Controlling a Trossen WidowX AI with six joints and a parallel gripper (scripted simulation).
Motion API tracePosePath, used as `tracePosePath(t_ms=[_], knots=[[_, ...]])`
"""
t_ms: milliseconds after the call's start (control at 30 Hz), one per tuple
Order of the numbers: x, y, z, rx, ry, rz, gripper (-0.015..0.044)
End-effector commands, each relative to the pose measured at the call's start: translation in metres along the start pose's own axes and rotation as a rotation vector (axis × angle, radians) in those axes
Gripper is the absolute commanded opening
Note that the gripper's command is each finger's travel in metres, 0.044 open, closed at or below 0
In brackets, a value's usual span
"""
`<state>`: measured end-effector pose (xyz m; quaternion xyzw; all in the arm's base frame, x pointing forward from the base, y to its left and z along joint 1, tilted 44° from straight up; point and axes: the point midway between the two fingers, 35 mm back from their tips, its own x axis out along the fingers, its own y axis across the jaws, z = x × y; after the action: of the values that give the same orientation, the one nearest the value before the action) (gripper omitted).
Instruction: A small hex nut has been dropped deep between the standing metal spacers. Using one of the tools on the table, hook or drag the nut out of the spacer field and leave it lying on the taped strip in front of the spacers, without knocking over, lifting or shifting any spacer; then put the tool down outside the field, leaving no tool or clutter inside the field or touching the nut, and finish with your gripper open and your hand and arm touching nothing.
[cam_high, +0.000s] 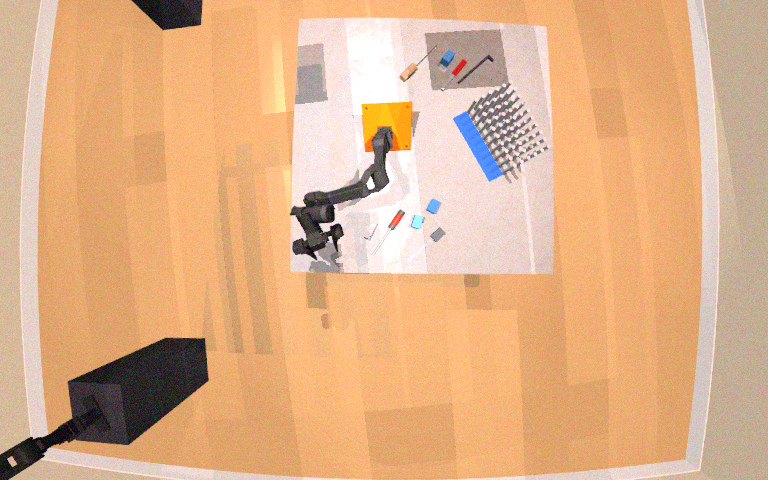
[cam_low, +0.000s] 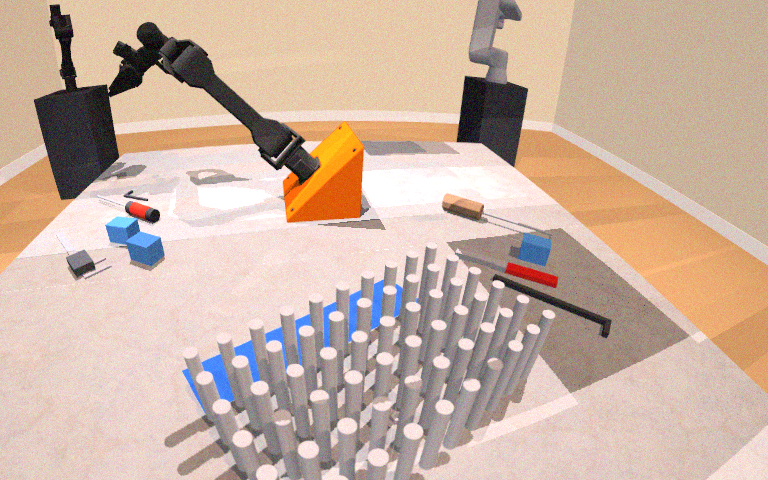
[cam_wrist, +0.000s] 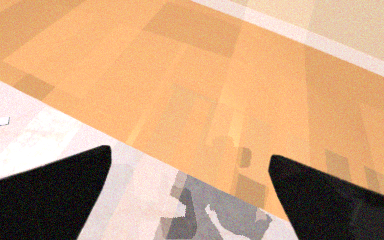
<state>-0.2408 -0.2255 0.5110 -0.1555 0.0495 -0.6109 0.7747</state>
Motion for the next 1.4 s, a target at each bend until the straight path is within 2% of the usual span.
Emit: tracePosePath(t_ms=[0, 133, 333, 600, 800, 1033, 1367], knots=[[0.001, 0.0, 0.0, 0.001, -0.002, 0.002, 0.0426], [0.023, 0.009, 0.002, 0.031, -0.058, 0.047, 0.044], [0.083, 0.044, 0.011, 0.113, -0.201, 0.167, 0.044], [0.154, 0.109, 0.022, 0.254, -0.339, 0.307, 0.044], [0.194, 0.168, 0.028, 0.362, -0.387, 0.392, 0.044], [0.226, 0.246, 0.031, 0.471, -0.388, 0.481, 0.044], [0.243, 0.353, 0.031, 0.485, -0.355, 0.582, 0.044]])
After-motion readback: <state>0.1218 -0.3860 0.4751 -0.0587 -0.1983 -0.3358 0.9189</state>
